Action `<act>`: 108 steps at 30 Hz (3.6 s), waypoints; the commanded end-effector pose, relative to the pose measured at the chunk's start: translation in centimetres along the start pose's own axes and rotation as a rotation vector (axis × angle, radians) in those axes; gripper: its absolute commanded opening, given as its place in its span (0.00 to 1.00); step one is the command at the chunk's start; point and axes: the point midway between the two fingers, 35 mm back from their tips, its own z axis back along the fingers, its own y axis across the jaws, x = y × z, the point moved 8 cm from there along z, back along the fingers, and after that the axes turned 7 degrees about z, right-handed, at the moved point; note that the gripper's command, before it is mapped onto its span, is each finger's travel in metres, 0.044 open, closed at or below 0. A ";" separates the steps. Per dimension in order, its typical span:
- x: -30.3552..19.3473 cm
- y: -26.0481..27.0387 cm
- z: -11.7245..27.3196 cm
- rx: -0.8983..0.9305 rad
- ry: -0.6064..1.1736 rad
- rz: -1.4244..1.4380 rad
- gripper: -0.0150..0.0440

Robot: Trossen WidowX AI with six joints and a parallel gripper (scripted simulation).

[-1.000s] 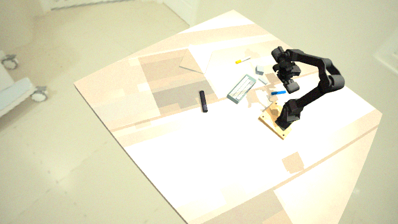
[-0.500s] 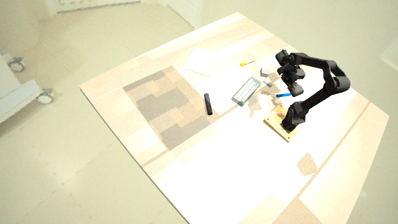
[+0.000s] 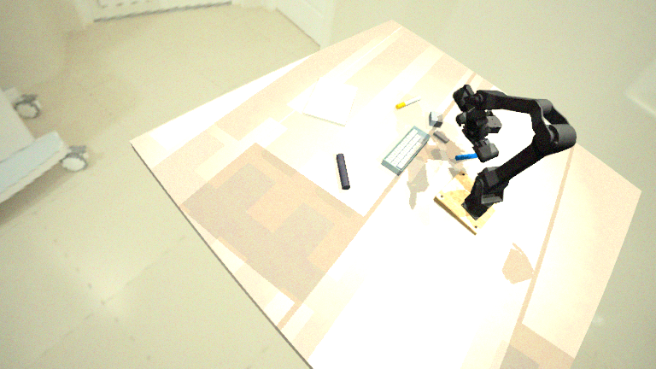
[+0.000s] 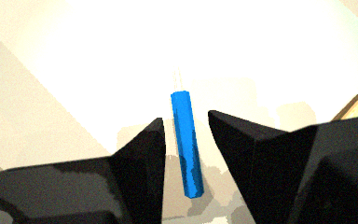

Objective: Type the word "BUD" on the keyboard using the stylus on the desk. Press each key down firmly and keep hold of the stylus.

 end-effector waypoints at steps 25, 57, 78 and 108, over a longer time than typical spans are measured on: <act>-1.1 0.0 -1.9 -0.003 -0.004 0.001 0.51; -2.0 0.2 -3.4 0.001 0.000 -0.007 0.33; 0.3 0.0 0.6 -0.001 -0.001 -0.006 0.25; -5.3 2.6 5.3 -0.028 -0.143 1.154 0.25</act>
